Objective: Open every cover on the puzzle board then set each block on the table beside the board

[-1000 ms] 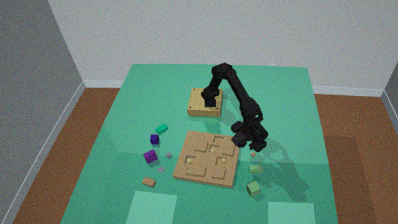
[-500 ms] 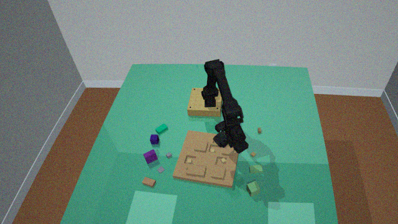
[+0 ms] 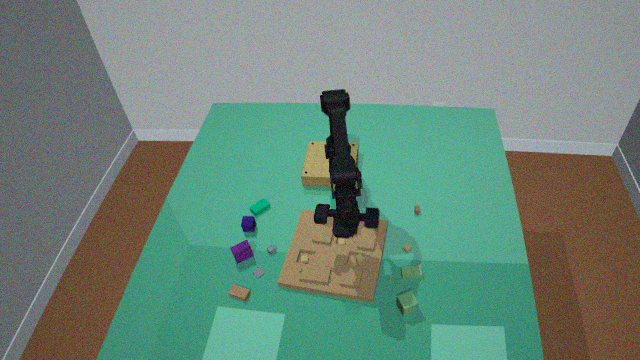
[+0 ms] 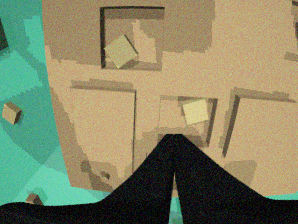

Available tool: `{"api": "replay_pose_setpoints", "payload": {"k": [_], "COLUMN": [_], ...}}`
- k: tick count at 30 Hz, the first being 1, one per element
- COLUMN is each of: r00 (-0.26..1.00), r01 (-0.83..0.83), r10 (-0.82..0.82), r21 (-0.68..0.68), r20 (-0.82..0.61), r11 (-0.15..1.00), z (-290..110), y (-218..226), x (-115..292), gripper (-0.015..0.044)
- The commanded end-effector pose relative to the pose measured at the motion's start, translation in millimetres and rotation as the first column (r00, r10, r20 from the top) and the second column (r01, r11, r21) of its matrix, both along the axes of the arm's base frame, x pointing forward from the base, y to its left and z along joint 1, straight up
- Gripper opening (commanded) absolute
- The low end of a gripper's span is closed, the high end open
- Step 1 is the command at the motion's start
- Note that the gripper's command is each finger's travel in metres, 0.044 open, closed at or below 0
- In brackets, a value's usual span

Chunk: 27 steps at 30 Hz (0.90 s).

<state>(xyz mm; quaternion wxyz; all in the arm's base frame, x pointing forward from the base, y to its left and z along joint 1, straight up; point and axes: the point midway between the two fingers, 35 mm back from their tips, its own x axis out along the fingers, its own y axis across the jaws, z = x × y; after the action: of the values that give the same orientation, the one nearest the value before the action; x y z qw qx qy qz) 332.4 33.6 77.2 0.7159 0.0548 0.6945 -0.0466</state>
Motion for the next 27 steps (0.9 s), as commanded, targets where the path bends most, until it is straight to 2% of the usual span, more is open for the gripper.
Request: {"api": "replay_pose_setpoints", "payload": {"k": [1, 10, 21, 27], "r00": [0.965, 0.962, 0.962, 0.962], "r01": [-0.263, -0.273, -0.273, -0.273], "r10": [0.263, 0.273, 0.273, 0.273], "r21": [-0.010, -0.011, -0.011, -0.011], "r20": [-0.002, -0.002, -0.003, -0.003], "r11": [0.965, 0.962, 0.962, 0.962], "z": [-3.1, -5.4, -50.4, -54.8], "y": [-21.3, -22.1, -22.1, -22.1], "x": [-10.9, -11.3, -11.5, -12.4], "gripper": [0.0000, 0.0000, 0.0000, 0.0000]}}
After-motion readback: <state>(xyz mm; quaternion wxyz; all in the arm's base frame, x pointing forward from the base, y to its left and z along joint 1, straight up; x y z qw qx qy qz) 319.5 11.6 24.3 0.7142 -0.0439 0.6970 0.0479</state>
